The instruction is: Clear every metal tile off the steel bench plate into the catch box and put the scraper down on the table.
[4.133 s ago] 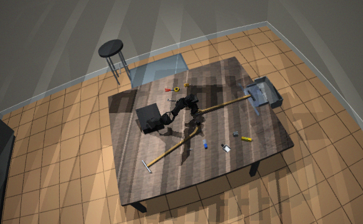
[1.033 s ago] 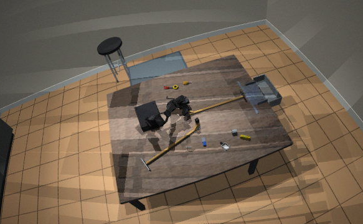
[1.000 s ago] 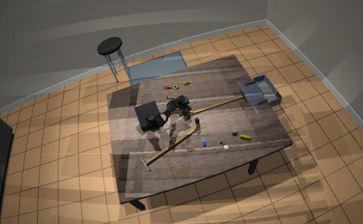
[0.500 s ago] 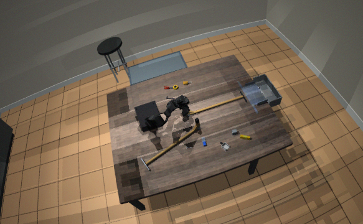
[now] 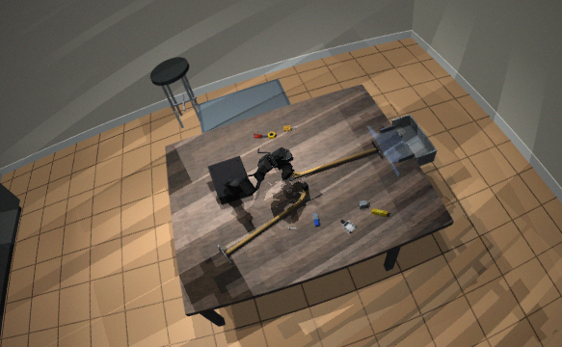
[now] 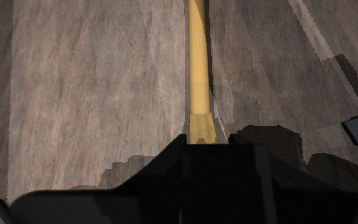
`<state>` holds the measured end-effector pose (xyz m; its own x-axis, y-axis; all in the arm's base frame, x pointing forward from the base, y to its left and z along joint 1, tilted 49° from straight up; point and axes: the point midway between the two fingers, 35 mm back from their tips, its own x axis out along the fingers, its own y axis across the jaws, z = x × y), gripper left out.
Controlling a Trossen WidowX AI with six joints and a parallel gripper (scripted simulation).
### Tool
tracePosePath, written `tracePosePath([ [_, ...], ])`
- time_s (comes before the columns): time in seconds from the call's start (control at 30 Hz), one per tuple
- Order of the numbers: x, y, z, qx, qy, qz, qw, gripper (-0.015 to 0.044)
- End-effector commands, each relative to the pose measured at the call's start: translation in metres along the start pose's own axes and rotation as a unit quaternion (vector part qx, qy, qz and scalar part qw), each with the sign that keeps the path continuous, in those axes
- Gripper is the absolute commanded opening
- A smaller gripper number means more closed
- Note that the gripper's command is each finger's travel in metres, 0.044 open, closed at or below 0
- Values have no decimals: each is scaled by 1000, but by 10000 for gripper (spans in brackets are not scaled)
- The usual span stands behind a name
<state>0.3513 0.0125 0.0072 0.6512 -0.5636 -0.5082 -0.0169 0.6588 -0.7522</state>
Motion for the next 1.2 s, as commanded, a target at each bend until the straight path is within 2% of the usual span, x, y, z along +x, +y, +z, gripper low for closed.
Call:
tracePosePath([
  [0.0,0,0,0,0,0,0,1000,0],
  [0.77,-1,-3,-1,6,3,-3,1000,0],
  [1.17,-1,-1,-2,1,5,1,1000,315],
])
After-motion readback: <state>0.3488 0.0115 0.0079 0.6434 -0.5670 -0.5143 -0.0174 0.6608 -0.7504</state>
